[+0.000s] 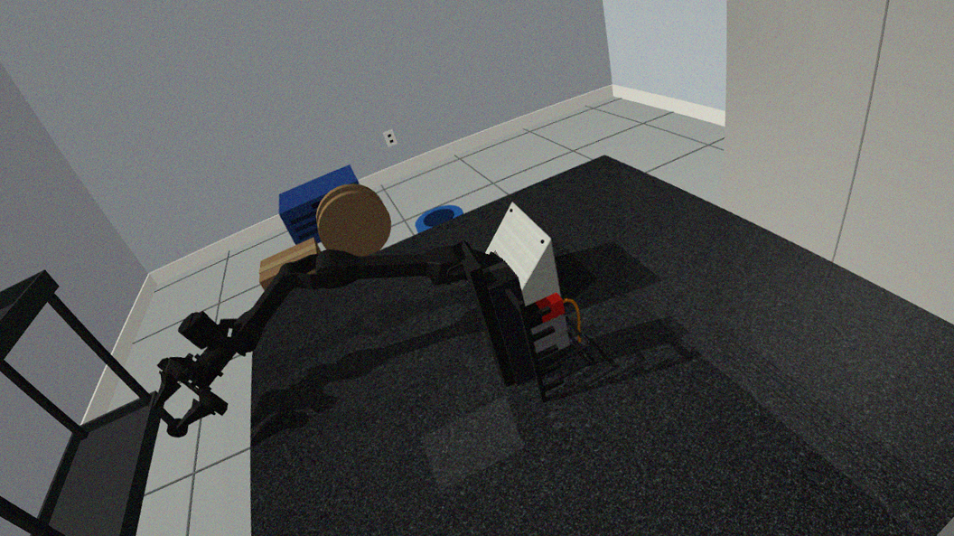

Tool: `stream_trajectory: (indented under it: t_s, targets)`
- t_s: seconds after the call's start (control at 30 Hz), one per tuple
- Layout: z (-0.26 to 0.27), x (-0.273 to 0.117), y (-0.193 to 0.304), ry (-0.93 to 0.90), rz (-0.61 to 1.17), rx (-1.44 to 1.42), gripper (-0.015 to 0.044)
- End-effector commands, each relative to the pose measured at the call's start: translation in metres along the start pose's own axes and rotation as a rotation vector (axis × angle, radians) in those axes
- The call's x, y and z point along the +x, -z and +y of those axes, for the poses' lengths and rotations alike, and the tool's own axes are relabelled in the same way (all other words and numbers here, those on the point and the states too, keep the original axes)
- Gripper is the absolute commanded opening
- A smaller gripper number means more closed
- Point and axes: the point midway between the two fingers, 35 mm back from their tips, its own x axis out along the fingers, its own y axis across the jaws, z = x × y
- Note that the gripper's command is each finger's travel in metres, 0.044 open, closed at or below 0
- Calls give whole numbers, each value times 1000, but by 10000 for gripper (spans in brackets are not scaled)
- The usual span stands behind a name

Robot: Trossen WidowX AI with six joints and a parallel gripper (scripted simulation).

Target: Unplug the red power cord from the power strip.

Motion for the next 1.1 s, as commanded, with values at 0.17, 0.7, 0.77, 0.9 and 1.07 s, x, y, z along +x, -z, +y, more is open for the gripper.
stream_trajectory:
  t_s: [0.17, 0.7, 0.77, 0.9, 1.07]
  targets:
    - [40, 20, 2, -53, 5, 95, 242]
    - [282, 73, -44, -426, 88, 480, 160]
    - [313, 72, -53, -479, 116, 506, 160]
    - [376, 63, -74, -592, 175, 544, 160]
    - [452, 39, -107, -748, 247, 558, 160]
